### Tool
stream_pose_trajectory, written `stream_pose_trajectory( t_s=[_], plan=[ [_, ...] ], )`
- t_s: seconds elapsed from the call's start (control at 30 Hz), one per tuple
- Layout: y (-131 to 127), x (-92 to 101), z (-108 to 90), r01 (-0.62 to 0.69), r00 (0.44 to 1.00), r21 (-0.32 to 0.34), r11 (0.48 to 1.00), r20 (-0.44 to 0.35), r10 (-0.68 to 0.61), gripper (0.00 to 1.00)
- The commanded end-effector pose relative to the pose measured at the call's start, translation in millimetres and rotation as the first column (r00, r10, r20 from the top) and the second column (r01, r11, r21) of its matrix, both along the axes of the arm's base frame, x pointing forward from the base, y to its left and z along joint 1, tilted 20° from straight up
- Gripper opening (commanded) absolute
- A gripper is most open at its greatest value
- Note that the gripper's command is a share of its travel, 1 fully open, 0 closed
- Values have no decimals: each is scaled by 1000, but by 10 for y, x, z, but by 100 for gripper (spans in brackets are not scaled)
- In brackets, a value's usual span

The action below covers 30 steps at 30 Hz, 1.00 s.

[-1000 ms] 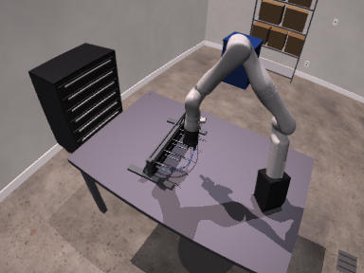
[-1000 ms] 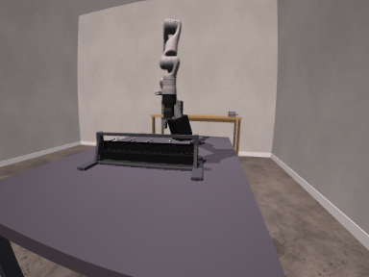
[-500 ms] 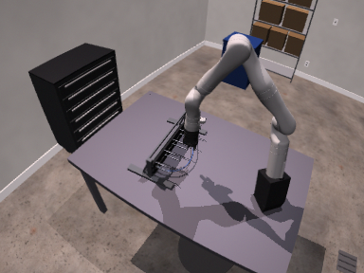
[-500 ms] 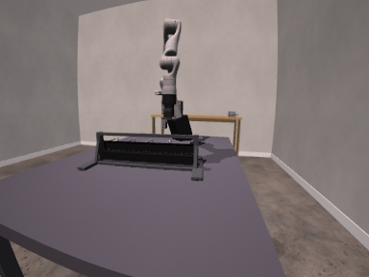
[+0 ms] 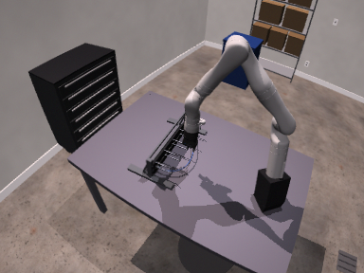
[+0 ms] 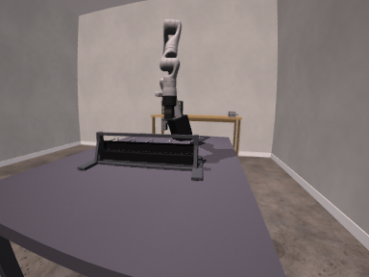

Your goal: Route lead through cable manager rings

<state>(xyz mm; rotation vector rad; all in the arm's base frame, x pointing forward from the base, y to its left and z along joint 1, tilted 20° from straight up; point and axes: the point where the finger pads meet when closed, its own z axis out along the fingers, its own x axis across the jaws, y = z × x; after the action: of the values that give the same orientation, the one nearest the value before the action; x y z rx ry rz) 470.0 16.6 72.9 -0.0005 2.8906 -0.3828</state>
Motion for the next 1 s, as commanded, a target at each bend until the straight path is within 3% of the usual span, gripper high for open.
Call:
stream_pose_trajectory(
  t_s=[0.0, 0.97],
  plan=[
    [-35, 1, -56, 4, 1000, -3, 1000, -4, -4, 67],
    [-219, 158, -725, 4, 1000, -3, 1000, -4, -4, 67]
  ],
)
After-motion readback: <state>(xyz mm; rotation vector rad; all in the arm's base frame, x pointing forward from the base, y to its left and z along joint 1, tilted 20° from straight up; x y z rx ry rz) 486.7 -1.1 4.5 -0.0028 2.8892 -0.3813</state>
